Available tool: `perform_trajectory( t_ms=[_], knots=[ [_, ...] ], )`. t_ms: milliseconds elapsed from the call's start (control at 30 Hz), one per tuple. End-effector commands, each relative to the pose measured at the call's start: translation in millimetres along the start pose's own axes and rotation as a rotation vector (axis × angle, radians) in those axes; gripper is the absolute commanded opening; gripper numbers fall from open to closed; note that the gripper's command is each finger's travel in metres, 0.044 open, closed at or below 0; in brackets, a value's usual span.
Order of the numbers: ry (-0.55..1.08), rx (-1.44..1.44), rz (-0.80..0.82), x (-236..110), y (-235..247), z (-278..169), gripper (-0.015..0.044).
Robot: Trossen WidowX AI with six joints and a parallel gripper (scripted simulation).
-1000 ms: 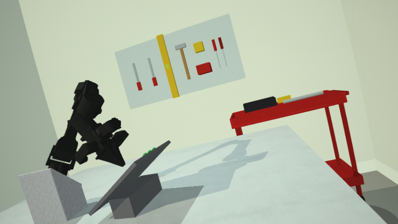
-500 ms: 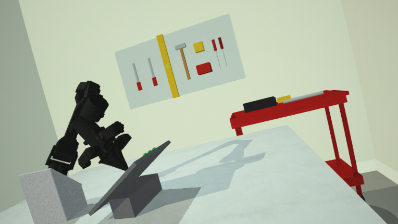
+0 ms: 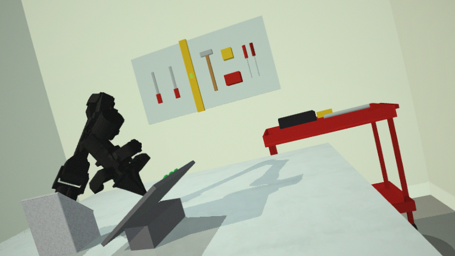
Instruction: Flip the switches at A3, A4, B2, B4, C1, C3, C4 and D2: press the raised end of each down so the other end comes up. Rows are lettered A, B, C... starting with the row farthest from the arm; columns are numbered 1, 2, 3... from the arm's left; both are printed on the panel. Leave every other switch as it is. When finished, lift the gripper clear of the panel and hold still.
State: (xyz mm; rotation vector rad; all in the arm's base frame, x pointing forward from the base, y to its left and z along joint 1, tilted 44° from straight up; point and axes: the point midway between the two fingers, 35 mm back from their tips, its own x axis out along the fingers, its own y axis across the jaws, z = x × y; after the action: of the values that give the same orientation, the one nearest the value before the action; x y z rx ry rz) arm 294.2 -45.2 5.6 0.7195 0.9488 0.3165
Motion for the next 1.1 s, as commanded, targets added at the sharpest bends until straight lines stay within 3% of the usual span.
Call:
perform_trajectory(
  t_ms=[0,1067],
  knots=[
    [0.001,0.005,-0.004,0.6,-0.7,-0.6,0.0],
    [0.001,0.005,-0.004,4.9,-0.7,-0.7,0.0]
  ],
)
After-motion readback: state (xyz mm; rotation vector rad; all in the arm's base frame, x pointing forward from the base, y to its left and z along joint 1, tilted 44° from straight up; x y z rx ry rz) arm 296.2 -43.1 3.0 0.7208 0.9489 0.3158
